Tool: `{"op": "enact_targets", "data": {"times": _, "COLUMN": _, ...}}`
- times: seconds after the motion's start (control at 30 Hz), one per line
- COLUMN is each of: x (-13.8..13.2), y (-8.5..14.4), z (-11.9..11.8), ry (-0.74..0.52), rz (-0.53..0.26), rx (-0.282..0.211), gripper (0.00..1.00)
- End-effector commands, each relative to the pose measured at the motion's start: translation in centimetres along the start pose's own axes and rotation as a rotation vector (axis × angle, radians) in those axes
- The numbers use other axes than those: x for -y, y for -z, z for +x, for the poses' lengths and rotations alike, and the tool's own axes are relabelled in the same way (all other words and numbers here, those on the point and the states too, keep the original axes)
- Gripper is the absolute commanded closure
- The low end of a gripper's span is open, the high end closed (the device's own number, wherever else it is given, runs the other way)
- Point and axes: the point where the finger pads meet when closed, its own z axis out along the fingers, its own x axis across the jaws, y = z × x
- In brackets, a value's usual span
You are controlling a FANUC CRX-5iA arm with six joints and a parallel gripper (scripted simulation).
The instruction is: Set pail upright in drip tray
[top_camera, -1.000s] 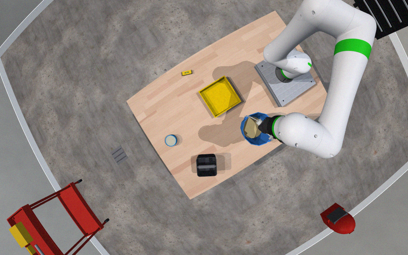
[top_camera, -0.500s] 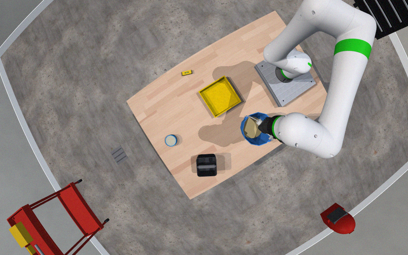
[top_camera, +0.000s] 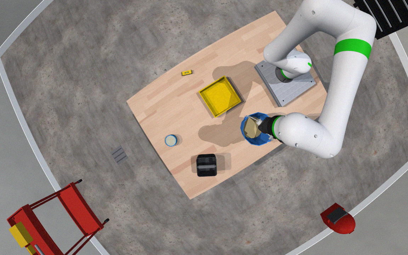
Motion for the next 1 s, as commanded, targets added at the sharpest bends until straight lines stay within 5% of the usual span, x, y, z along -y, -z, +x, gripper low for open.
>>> {"op": "enact_targets", "data": {"times": 0.0, "x": 0.0, "y": 0.1, "z": 0.0, "ry": 0.0, "rz": 0.0, "rx": -0.002, "gripper": 1.0}}
{"op": "enact_targets", "data": {"times": 0.97, "x": -1.3, "y": 0.1, "z": 0.0, "ry": 0.0, "rz": 0.0, "rx": -0.002, "gripper": 1.0}}
